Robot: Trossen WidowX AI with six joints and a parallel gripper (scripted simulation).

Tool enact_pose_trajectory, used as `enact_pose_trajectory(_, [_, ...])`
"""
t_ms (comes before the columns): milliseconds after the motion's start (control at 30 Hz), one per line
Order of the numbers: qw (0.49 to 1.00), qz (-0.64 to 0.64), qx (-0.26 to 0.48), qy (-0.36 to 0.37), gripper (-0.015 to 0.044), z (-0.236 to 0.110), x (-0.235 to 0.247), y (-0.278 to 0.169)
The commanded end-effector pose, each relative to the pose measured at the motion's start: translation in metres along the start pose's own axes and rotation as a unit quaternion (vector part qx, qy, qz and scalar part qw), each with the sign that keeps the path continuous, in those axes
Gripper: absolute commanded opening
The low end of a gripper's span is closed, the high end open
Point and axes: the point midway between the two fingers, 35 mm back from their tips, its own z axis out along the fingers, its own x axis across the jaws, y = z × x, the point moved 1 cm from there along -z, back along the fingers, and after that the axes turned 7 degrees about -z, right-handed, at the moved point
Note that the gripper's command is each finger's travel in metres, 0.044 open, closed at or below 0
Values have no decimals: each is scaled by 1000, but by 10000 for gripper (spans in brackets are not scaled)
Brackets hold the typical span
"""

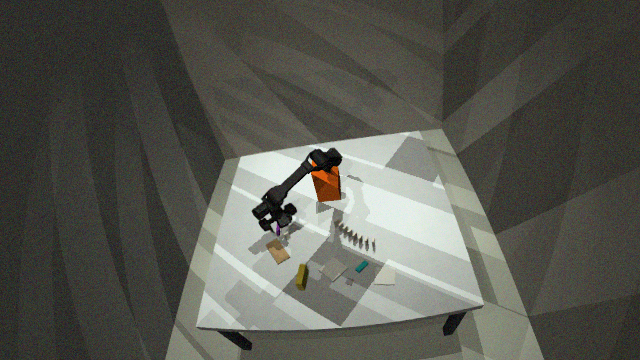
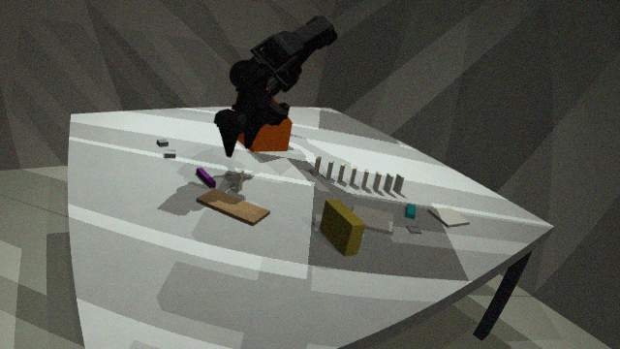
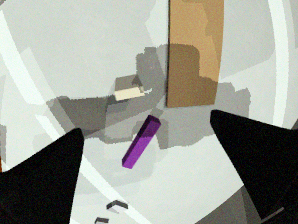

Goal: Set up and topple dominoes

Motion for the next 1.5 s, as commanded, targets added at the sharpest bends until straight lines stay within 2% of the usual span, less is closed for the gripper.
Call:
enact_pose_trajectory(0, [999, -23, -29, 23, 440, -11, 5, 4])
enact_pose_trajectory(167, [999, -23, -29, 23, 440, -9, 5, 4])
enact_pose_trajectory(367, [999, -23, -30, 23, 440, 52, 9, 9])
enact_pose_trajectory(967, [999, -23, -31, 24, 440, 70, 9, 10])
enact_pose_trajectory(1367, [999, -23, -31, 24, 125, 70, 9, 10])
enact_pose_trajectory(1400, [999, -23, -31, 24, 107, 70, 9, 10])
enact_pose_trajectory(1467, [999, -23, -31, 24, 107, 70, 9, 10])
